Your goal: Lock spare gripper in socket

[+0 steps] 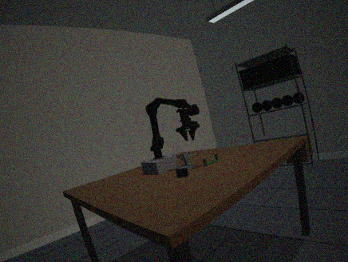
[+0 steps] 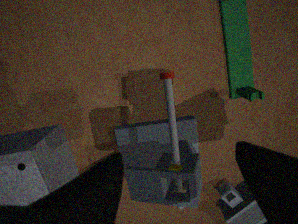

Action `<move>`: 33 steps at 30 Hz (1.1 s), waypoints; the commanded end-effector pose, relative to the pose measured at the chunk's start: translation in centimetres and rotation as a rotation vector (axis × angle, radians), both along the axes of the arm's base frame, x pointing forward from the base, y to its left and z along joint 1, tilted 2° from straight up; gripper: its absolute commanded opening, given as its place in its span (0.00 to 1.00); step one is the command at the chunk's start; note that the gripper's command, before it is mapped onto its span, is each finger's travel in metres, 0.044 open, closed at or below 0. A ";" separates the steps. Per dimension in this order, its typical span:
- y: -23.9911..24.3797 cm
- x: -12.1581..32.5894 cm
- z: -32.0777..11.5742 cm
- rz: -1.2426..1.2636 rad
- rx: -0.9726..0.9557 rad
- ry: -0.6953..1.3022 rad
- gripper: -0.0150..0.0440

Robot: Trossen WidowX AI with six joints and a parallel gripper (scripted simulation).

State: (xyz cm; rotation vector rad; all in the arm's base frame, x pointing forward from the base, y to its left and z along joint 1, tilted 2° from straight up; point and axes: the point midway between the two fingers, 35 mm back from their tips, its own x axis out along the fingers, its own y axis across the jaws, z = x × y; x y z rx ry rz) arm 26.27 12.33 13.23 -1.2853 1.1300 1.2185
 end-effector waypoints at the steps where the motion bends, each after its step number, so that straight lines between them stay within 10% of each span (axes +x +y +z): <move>1: 0.2 -0.4 -0.1 0.023 0.006 0.004 0.76; 33: 0.8 1.0 -10.1 0.022 0.008 0.006 0.76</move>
